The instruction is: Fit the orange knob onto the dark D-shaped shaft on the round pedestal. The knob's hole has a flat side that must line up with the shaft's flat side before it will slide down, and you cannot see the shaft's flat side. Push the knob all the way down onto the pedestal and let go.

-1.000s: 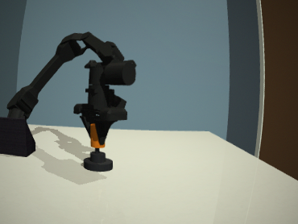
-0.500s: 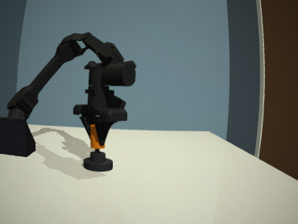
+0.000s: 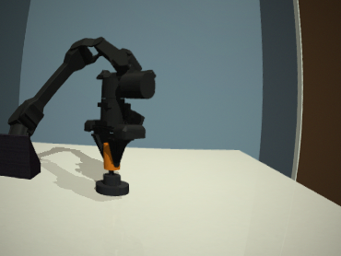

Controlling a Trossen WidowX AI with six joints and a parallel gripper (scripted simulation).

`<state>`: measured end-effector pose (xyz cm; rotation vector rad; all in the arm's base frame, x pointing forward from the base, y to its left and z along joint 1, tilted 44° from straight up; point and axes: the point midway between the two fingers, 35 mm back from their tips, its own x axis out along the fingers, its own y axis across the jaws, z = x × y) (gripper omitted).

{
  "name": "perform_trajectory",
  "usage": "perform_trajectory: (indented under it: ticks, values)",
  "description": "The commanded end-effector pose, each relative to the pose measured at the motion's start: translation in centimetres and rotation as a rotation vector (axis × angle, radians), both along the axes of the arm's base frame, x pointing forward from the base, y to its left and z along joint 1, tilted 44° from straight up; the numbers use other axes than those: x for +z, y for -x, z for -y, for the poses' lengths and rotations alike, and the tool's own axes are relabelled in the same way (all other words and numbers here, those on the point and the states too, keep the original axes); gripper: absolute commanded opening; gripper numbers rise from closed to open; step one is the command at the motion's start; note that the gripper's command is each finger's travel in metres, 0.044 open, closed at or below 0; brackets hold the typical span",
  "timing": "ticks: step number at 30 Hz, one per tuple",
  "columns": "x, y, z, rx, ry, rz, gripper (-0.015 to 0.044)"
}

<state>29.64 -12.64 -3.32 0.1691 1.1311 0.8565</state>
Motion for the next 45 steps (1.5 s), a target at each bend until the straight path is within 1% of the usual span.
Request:
perform_trajectory:
  ticks: [1,15,25,45]
  values:
    - [-0.01,0.06,-0.04,-0.030,-0.008,-0.031,0.0000]
    - [-0.01,0.06,-0.04,-0.030,-0.008,-0.031,0.0000]
    - [0.60,0.17,0.29,0.046,0.009,0.041,0.0000]
    - [0.00,0.01,-0.07,0.046,0.009,0.041,0.0000]
